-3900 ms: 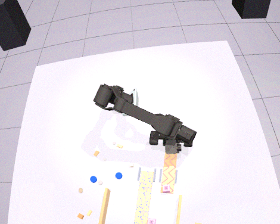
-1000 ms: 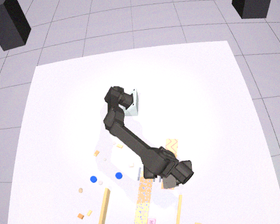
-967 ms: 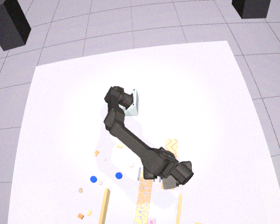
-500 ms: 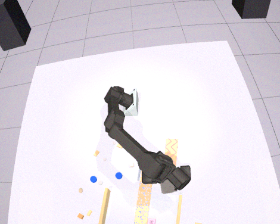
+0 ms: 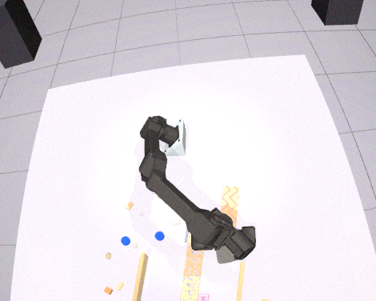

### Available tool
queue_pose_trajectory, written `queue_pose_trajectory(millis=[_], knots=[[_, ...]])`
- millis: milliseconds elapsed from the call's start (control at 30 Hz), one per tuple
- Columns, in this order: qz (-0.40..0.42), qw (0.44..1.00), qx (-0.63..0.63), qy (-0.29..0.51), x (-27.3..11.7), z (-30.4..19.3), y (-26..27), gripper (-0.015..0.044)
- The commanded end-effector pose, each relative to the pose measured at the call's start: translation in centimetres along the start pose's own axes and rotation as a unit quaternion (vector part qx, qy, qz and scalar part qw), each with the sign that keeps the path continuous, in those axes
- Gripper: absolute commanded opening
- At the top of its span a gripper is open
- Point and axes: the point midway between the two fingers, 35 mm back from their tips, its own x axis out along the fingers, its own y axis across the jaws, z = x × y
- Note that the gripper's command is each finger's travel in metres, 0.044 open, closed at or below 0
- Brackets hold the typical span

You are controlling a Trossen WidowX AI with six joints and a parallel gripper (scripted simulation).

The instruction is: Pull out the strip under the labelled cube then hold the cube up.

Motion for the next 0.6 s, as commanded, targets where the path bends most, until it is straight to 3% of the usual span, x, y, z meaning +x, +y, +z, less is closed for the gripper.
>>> queue_pose_trajectory(millis=[0, 433, 567], knots=[[-0.004, 1.000, -0.002, 0.000, 0.8, 0.0, -0.1, 0.0250], [-0.008, 1.000, -0.003, 0.006, 2.5, 0.0, -0.1, 0.0250], [-0.005, 1.000, -0.001, 0.007, 2.2, 0.0, -0.1, 0.0145]])
